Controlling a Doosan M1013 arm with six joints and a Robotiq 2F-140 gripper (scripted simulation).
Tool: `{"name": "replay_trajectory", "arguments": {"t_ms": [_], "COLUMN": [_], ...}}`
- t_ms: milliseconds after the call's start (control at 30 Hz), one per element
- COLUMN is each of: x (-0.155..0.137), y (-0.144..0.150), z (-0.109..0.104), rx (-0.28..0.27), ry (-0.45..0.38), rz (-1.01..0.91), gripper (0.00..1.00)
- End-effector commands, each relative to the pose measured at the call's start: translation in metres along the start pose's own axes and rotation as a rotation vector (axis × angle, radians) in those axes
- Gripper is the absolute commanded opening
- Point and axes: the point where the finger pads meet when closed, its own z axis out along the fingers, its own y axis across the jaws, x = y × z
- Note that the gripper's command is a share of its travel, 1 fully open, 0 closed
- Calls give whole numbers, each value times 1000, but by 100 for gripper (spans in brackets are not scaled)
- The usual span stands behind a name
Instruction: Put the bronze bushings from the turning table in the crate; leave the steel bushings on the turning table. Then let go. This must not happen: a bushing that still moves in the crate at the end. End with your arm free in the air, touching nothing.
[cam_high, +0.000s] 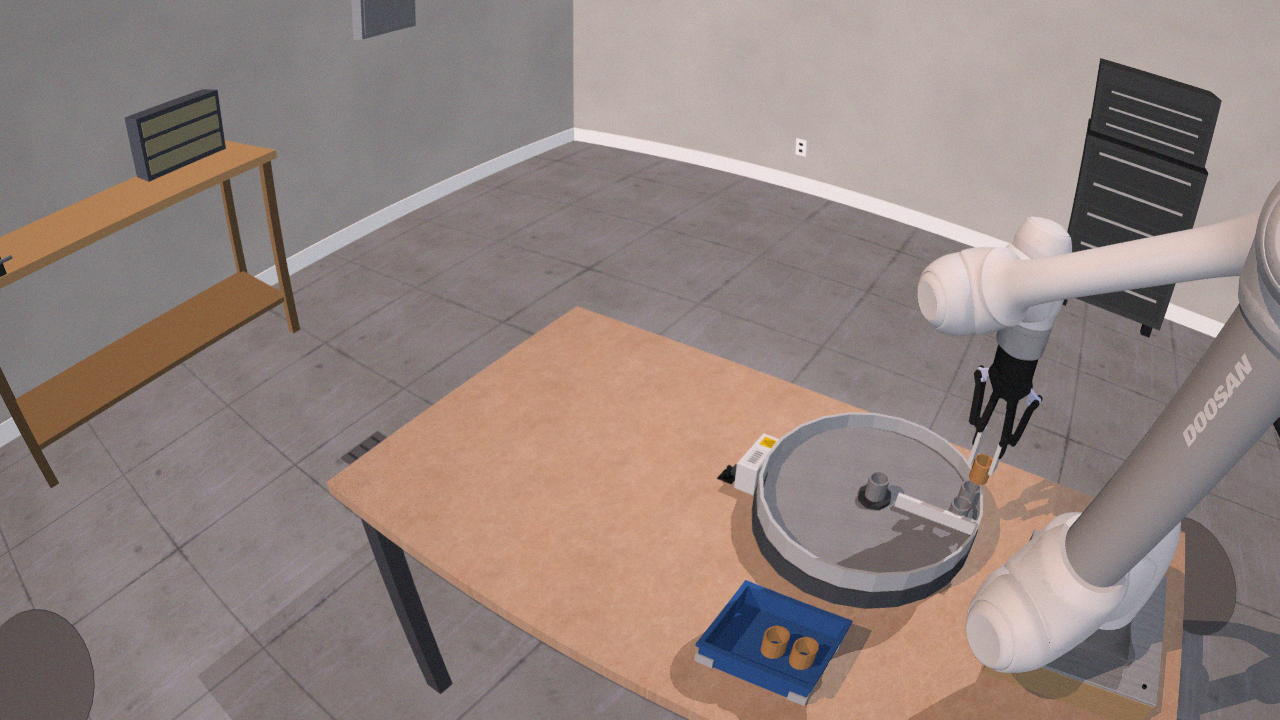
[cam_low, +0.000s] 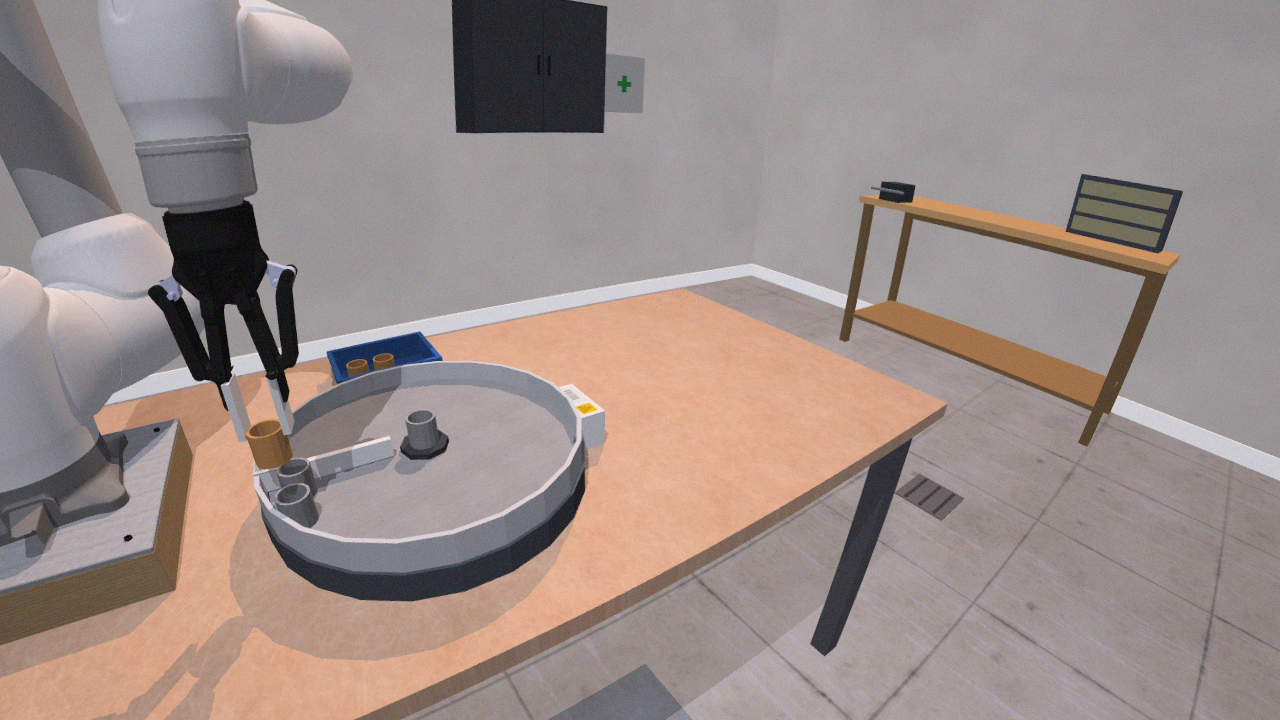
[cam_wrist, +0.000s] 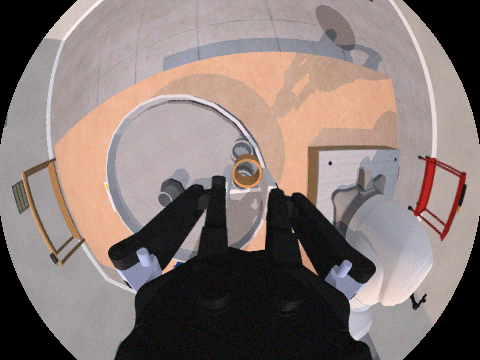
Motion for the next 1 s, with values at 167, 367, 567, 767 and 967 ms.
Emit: {"name": "replay_trajectory", "arguments": {"t_ms": [167, 367, 567, 767, 967], "x": [0, 0, 0, -3, -9], "y": [0, 0, 0, -1, -3], "z": [0, 0, 0, 0, 0], "rx": [0, 0, 0, 0, 0], "ry": [0, 0, 0, 0, 0], "rz": [0, 0, 0, 0, 0], "gripper": [0, 0, 0, 0, 0]}}
